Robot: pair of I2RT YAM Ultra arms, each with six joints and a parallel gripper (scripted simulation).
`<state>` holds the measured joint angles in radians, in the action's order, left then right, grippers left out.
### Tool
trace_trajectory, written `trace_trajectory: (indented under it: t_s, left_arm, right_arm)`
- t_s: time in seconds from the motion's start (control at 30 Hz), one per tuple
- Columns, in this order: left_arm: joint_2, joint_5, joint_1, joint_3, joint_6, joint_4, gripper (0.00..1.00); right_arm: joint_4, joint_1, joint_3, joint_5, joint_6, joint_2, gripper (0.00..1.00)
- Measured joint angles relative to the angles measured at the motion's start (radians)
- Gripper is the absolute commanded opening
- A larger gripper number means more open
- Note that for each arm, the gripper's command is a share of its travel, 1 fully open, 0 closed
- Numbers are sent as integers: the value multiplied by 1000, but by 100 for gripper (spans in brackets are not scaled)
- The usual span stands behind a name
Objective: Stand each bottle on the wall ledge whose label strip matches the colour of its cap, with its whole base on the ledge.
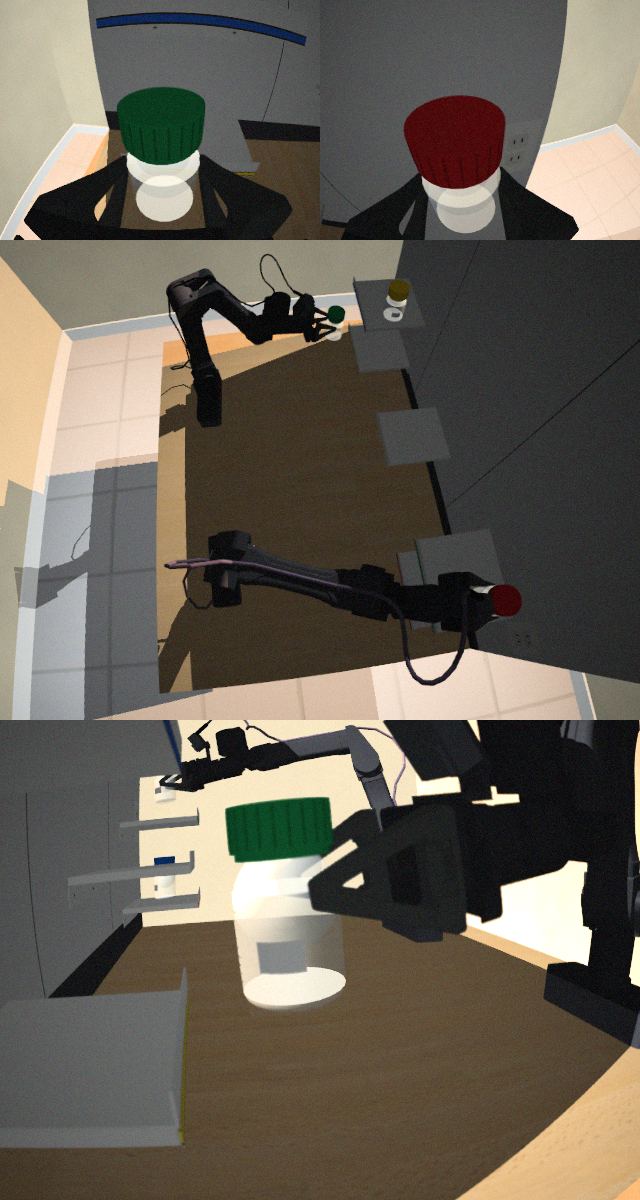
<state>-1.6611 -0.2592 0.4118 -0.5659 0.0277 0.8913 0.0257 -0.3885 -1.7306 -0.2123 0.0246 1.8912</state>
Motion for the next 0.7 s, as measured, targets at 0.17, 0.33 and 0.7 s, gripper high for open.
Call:
trace_trajectory:
  t_s: [0.17, 0.33, 0.7]
  left_arm:
    - [16, -6, 2, 7, 0, 10, 50]
    - [29, -11, 6, 23, 0, 12, 50]
    - [43, -17, 7, 27, 1, 24, 50]
  right_arm:
    - [-8, -11, 14, 3, 0, -43, 52]
    - [-23, -21, 93, 0, 0, -118, 52]
    - [-47, -50, 284, -20, 2, -285, 52]
